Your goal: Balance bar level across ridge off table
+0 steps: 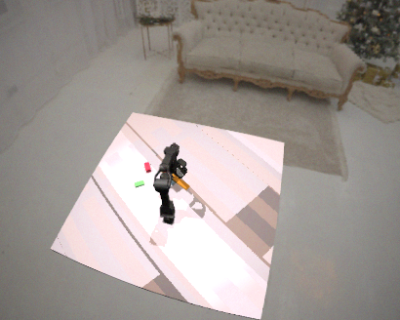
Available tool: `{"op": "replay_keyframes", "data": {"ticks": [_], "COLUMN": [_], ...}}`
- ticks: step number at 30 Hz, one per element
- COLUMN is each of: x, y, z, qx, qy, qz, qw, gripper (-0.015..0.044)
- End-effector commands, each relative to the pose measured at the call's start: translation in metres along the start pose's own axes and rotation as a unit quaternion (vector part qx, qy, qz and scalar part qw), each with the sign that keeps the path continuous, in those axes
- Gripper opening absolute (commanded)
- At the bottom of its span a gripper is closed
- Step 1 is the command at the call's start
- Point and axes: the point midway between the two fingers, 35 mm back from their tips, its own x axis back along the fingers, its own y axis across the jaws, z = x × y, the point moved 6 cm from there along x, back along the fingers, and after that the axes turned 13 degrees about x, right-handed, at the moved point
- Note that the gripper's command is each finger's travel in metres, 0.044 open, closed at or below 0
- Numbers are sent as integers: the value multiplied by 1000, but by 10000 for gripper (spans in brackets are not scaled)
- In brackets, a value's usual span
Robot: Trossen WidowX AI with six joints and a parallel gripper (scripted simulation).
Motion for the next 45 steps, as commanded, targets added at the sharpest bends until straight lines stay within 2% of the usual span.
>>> {"op": "replay_keyframes", "data": {"ticks": [1, 45], "x": [0, -4], "y": [0, 0], "z": [0, 0], "qx": [-2, -2], "qy": [0, 0], "qz": [-1, -1], "qw": [1000, 1000], "gripper": [0, 0]}}
